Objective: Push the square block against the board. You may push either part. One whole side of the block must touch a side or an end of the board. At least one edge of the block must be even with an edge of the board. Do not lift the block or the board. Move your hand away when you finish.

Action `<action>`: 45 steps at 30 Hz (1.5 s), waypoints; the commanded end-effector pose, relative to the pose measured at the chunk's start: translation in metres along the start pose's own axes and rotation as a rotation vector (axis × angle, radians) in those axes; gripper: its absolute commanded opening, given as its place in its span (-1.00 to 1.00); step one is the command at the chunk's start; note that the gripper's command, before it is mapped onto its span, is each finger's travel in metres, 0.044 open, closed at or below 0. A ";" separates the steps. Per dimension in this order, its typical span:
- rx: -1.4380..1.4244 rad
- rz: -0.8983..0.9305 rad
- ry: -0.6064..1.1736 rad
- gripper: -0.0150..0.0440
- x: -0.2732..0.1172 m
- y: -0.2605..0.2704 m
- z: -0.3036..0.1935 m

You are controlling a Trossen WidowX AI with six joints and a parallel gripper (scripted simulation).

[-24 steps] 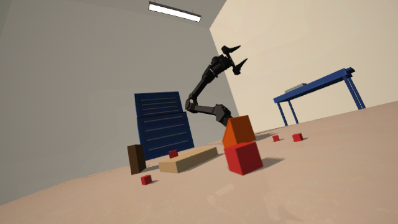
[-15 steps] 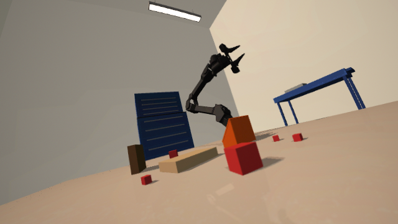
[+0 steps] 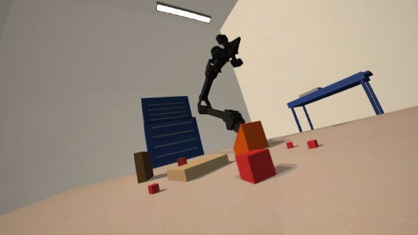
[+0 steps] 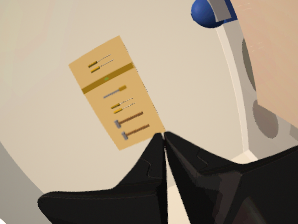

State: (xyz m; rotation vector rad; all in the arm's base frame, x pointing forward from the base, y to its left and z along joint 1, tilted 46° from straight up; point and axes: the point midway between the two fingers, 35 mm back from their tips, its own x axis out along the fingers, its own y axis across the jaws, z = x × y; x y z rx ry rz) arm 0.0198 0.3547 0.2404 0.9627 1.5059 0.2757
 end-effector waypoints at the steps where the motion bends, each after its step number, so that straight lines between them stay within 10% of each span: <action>1: -0.025 -0.017 -0.118 -0.49 0.009 0.014 0.037; 22: -0.094 -0.296 -0.619 -0.49 -0.005 0.042 0.254; 45: -0.120 -0.936 -0.797 -0.49 -0.118 -0.041 0.461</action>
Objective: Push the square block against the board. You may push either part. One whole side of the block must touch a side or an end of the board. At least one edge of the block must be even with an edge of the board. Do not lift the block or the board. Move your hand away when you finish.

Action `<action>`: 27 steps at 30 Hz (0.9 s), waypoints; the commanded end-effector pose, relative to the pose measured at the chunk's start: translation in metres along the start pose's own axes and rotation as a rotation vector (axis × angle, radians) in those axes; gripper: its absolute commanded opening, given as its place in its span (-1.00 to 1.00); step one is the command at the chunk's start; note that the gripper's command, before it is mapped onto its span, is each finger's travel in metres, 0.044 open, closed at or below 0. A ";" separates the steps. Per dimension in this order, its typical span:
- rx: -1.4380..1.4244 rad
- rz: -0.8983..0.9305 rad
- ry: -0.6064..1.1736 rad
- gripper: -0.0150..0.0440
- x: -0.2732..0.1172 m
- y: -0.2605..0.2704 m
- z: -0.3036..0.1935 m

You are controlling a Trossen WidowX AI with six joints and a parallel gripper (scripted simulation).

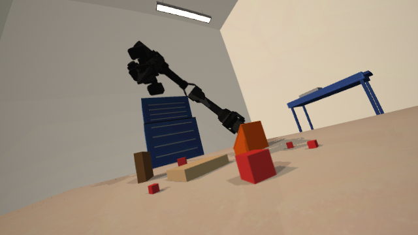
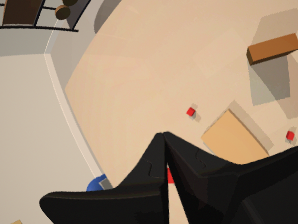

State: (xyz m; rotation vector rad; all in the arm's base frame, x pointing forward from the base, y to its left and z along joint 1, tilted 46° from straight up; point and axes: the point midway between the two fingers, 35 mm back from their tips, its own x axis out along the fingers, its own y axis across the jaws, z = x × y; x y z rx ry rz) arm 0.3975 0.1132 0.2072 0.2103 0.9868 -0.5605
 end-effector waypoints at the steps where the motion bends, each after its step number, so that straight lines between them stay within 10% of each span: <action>1: -0.047 -0.114 0.013 -0.49 0.027 -0.027 0.024; 27: -0.285 -0.578 0.212 -0.49 0.103 -0.186 0.107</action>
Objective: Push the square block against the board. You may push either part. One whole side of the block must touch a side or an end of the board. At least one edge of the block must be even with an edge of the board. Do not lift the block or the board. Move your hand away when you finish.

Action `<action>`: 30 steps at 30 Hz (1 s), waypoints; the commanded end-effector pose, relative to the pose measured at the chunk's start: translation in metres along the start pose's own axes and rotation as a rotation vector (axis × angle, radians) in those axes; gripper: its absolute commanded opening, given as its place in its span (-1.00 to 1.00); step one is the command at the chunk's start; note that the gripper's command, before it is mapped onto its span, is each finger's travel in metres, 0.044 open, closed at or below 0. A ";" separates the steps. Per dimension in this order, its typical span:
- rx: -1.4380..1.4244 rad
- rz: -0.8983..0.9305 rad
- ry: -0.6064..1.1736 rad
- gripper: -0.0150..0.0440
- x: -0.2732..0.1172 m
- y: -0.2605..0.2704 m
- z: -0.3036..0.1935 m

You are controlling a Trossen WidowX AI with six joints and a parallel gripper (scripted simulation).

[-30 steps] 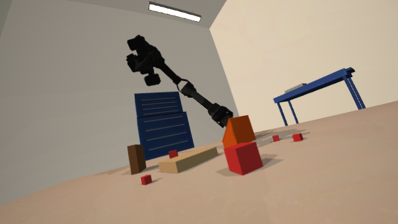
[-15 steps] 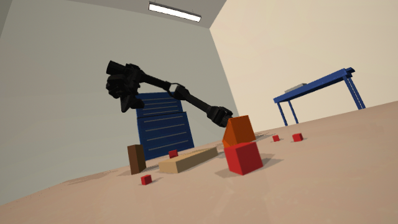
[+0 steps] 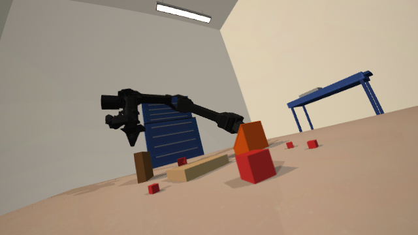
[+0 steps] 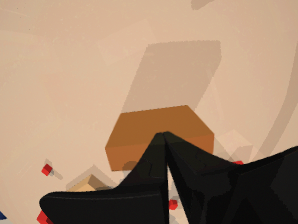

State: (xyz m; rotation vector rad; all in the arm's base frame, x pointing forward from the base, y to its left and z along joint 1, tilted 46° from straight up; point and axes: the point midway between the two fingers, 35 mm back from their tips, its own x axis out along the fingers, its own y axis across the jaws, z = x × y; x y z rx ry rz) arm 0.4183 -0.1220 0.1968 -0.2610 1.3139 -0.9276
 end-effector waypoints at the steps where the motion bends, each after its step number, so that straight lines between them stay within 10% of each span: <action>1: -0.024 -0.013 0.004 -0.49 0.002 0.001 0.001; 30: 0.006 -0.036 0.047 -0.49 0.048 0.001 -0.021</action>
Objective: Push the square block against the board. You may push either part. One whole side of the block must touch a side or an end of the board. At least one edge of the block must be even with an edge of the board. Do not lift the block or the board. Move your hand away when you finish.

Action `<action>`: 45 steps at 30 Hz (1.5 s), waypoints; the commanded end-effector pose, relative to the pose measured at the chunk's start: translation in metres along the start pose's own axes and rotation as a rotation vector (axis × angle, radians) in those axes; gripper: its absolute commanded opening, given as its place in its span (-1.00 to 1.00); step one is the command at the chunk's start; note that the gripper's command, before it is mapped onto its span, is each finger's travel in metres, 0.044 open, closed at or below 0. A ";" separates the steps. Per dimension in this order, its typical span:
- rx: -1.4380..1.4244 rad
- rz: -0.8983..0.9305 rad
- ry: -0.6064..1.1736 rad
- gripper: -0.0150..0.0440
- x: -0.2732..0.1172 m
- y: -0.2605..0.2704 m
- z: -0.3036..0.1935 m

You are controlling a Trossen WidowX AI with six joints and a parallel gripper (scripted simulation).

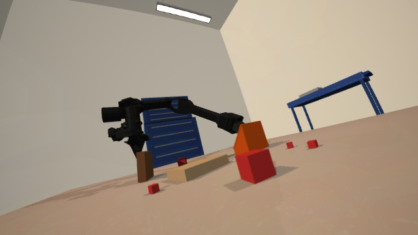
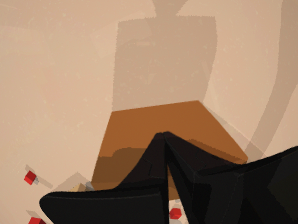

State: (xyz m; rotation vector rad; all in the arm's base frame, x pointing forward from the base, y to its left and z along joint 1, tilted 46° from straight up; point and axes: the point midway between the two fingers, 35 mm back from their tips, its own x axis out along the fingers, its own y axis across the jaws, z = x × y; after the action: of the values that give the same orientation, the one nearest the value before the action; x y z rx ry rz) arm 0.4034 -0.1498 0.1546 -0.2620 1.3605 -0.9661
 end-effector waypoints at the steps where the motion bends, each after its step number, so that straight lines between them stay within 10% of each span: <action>1: 0.007 -0.003 -0.003 -0.49 -0.001 -0.003 -0.006; 45: 0.007 -0.003 -0.004 -0.49 -0.001 -0.001 -0.001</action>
State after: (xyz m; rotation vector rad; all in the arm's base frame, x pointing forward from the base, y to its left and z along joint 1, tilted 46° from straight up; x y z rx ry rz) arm 0.3968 -0.1458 0.1586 -0.2515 1.3415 -0.9710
